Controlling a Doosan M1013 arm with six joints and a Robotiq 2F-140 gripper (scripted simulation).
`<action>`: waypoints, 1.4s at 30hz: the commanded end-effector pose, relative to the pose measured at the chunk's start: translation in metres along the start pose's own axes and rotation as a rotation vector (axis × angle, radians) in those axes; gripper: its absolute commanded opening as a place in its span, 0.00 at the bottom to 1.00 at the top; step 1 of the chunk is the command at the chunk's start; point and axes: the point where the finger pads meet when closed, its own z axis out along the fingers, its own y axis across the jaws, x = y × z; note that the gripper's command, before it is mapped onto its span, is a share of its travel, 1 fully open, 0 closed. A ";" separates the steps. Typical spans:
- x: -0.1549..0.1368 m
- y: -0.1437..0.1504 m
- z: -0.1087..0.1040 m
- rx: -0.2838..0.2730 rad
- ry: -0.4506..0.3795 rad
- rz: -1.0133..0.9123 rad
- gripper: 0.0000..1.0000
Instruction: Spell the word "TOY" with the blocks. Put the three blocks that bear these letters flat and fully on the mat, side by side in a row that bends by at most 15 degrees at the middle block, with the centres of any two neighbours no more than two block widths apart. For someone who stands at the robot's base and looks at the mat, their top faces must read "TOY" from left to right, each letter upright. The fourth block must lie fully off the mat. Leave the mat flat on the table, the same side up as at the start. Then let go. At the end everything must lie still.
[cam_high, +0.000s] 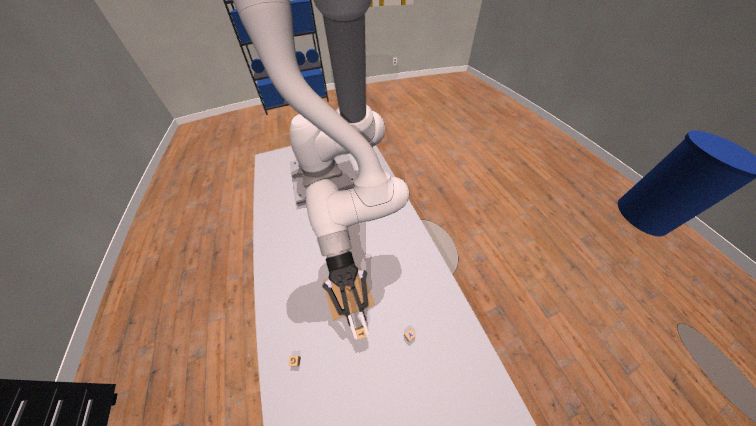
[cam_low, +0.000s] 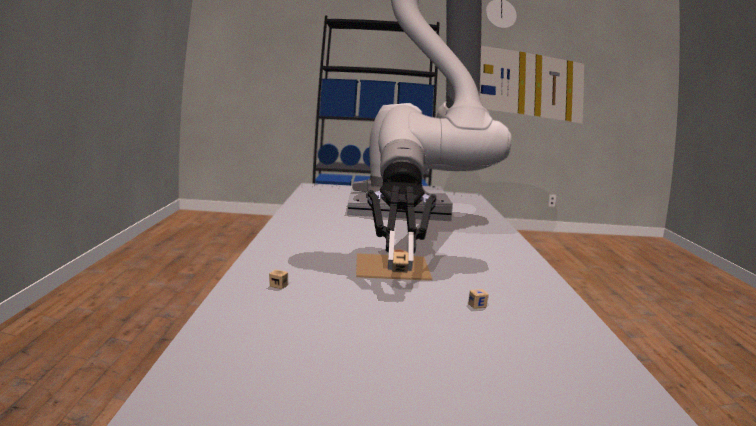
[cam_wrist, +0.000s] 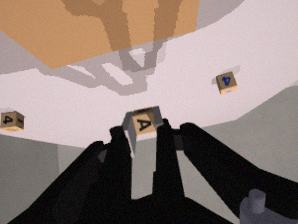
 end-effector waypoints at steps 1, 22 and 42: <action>0.016 0.000 0.007 0.001 0.005 -0.003 0.13; 0.035 0.000 0.018 0.001 0.005 -0.003 0.13; 0.035 0.000 0.018 0.001 0.005 -0.003 0.13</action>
